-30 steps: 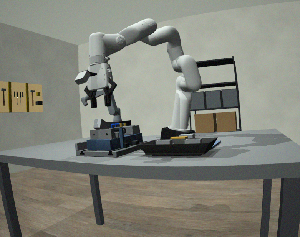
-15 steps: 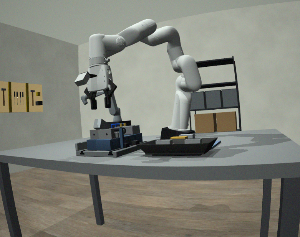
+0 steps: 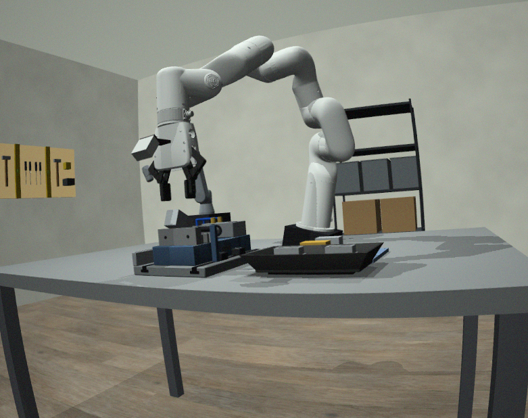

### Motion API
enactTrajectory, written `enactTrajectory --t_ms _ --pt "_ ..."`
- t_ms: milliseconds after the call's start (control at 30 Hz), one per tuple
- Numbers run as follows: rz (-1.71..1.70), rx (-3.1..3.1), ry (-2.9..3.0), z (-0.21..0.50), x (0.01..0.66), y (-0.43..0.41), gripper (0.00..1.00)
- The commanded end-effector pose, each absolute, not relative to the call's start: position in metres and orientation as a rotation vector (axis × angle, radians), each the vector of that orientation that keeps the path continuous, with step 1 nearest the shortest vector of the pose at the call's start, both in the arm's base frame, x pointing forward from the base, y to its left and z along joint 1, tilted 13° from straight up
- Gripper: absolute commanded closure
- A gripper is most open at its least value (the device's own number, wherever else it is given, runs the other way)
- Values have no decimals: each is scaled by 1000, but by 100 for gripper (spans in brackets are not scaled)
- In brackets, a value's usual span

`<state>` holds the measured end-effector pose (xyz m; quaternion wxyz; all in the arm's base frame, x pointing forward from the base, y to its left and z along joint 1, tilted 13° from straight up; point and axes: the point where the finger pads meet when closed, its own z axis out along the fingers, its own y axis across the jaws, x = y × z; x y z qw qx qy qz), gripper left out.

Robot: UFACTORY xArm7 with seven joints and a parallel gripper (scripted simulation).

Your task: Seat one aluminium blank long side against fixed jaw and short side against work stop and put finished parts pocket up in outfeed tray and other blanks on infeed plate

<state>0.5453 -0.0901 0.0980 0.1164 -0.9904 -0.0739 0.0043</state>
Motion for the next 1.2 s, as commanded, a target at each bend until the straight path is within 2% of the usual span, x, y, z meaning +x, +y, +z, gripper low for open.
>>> enactTrajectory --t_ms 0,1167 --pt "6 -2902 -216 95 547 -90 31" --pt "6 -2902 -216 75 547 -85 31"
